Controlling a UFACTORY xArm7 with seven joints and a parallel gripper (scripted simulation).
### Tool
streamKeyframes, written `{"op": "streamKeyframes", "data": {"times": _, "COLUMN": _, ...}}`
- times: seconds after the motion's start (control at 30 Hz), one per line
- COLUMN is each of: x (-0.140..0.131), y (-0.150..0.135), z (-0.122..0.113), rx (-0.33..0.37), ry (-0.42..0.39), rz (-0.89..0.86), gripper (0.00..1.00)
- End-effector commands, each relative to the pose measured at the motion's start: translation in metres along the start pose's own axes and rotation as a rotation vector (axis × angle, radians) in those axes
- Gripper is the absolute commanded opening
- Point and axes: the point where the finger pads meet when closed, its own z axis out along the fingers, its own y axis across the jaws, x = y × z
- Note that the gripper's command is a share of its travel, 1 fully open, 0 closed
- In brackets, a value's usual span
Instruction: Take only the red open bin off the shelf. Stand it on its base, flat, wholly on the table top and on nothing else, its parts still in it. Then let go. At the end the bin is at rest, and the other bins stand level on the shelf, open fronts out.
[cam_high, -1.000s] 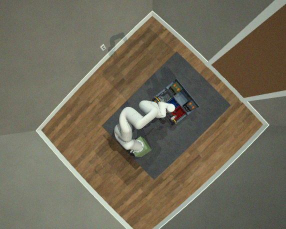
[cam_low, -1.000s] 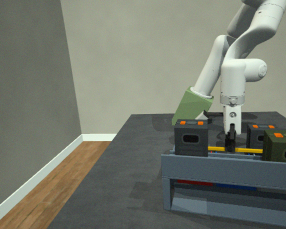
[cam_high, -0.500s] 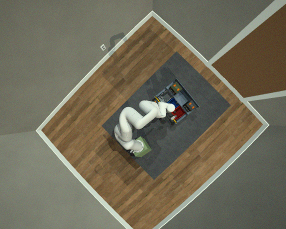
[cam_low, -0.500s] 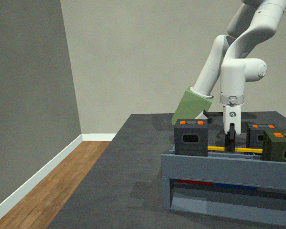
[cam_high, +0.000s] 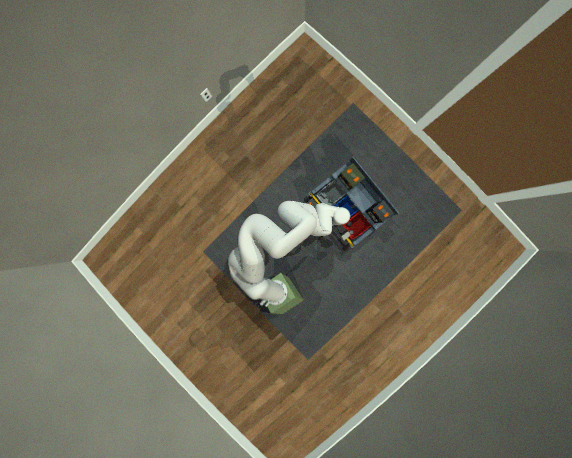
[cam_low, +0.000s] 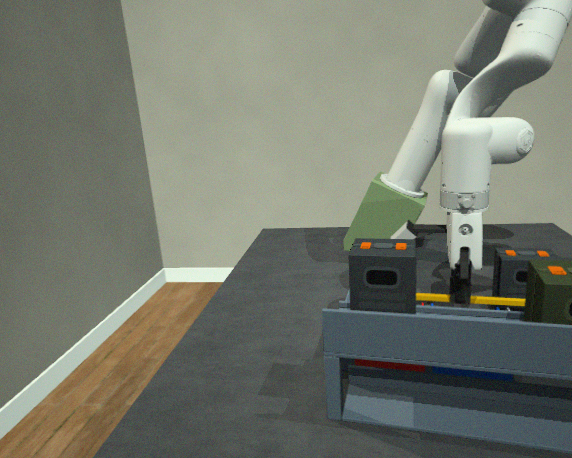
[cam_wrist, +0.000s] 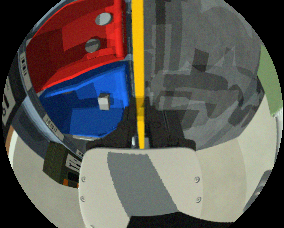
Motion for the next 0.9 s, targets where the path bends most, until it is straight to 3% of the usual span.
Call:
{"op": "streamKeyframes", "data": {"times": 0.0, "x": 0.0004, "y": -0.0018, "z": -0.0016, "rx": 0.004, "ry": 0.001, "rz": 0.000, "gripper": 0.00}}
{"op": "streamKeyframes", "data": {"times": 0.87, "x": 0.0004, "y": -0.0017, "z": -0.0116, "rx": 0.004, "ry": 0.000, "rz": 0.000, "gripper": 0.00}}
